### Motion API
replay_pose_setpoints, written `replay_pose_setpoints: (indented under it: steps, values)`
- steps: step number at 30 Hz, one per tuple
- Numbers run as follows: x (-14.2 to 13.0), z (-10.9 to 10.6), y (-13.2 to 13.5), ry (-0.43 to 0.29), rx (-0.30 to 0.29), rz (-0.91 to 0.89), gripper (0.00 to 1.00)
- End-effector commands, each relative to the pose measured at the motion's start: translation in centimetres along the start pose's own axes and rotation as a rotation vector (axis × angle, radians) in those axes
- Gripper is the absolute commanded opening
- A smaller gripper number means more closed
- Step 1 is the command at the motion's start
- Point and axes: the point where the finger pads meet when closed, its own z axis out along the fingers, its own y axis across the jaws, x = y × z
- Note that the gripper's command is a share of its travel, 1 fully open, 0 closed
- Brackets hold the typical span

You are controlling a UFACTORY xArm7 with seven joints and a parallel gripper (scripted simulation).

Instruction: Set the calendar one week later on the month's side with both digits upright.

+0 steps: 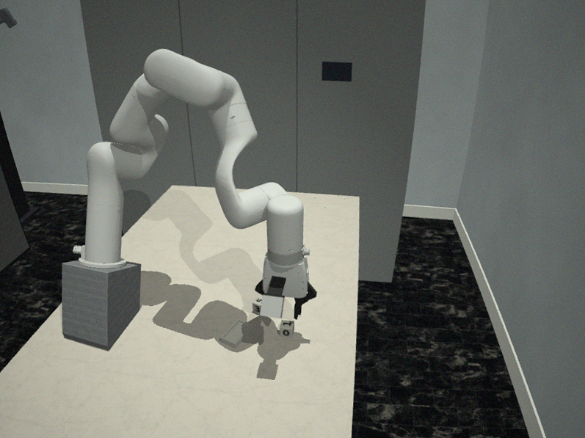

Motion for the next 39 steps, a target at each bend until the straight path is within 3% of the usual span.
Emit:
replay_pose_setpoints:
  steps: [1, 18, 39]
  values:
    - [0.1, 0.7, -0.2, 0.002, 0.004, 0.0, 0.49]
    - [0.1, 2.2, -0.2, 0.002, 0.004, 0.0, 0.49]
    - [0.1, 2.3, -0.2, 0.002, 0.004, 0.0, 0.49]
